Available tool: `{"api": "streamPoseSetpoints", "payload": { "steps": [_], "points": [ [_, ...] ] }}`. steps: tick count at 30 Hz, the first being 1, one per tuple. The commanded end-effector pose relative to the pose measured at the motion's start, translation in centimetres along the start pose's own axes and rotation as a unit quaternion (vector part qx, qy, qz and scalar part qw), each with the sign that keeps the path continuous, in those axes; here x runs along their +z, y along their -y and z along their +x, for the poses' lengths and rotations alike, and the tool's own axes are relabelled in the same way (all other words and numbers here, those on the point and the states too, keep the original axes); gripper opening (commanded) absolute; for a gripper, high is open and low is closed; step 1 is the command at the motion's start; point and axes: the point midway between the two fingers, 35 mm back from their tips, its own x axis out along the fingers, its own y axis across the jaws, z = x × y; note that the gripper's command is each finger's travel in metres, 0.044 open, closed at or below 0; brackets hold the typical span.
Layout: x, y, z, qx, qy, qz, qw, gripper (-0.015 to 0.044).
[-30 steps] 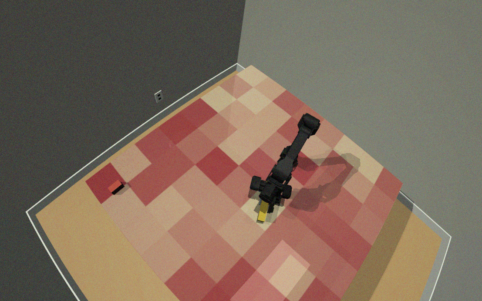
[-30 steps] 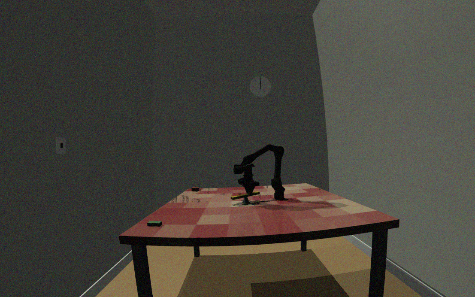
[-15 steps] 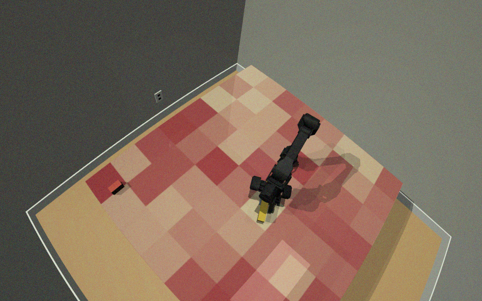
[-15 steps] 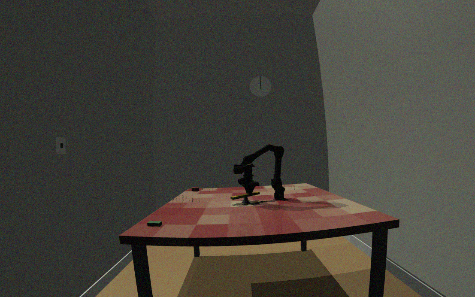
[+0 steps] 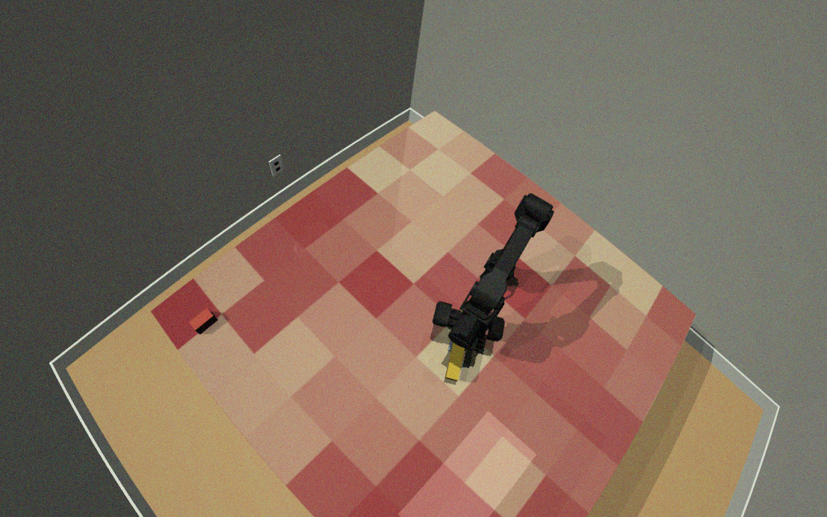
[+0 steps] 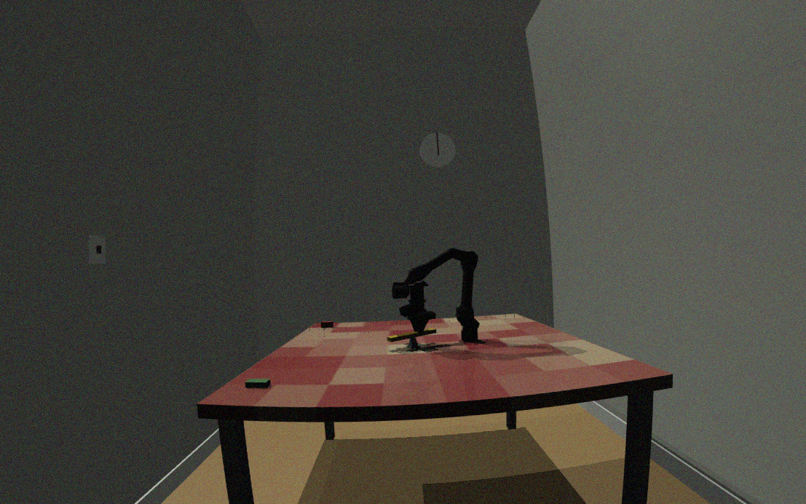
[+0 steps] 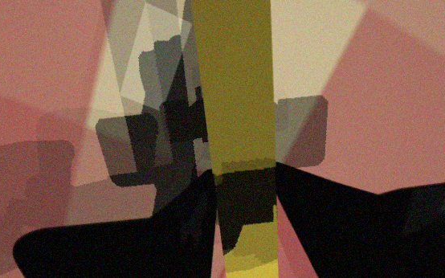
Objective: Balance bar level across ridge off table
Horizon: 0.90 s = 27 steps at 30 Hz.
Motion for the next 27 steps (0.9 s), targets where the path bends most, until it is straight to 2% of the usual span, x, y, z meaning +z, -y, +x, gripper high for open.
{"api": "streamPoseSetpoints", "payload": {
  "steps": [1,27],
  "points": [
    [-0.11,-0.02,0.19,0.000,-0.002,-0.002,1.000,0.0000],
    [-0.15,-0.03,0.12,0.000,-0.002,-0.002,1.000,0.0000]
  ]
}}
